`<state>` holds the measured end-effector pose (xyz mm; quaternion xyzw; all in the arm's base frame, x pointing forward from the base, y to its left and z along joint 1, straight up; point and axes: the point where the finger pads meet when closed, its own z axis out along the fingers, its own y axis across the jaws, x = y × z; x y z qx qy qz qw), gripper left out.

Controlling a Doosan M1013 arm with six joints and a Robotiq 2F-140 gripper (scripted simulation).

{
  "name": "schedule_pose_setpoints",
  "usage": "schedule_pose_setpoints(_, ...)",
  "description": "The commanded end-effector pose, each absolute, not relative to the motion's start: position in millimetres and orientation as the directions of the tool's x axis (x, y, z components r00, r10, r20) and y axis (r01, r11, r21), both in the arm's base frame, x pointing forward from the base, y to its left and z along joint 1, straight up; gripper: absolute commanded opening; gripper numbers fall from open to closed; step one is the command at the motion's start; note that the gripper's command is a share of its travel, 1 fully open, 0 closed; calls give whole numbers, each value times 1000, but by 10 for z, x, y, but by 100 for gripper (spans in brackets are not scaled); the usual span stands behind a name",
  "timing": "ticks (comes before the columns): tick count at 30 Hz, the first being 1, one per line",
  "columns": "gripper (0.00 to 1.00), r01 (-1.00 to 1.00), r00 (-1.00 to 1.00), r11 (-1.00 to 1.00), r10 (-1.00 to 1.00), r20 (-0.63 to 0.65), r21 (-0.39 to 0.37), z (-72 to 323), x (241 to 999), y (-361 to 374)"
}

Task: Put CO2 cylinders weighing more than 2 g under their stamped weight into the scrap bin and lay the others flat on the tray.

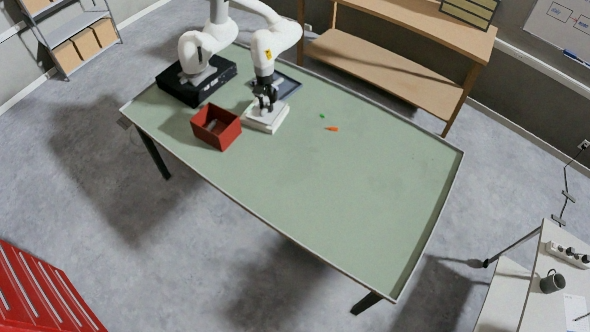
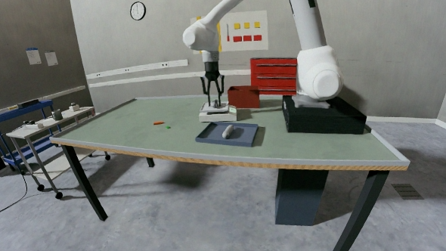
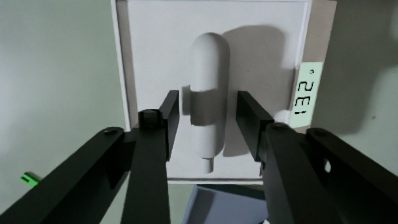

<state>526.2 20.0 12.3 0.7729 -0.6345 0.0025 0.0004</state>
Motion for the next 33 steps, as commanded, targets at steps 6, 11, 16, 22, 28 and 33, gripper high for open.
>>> schedule_pose_setpoints(6, 10, -981, 195, -195, -981, 4, -4, 128, 5266, 201)
schedule_pose_setpoints(11, 10, -981, 195, -195, -981, 4, -4, 136, 5266, 201)
schedule_pose_setpoints(16, 10, -981, 195, -195, -981, 4, -4, 245, 5266, 202)
schedule_pose_setpoints(22, 10, -981, 195, -195, -981, 4, -4, 562, 5265, 203)
schedule_pose_setpoints(28, 10, -981, 195, -195, -981, 4, -4, 830, 5264, 204)
schedule_pose_setpoints(33, 10, -981, 195, -195, -981, 4, -4, 1103, 5263, 205)
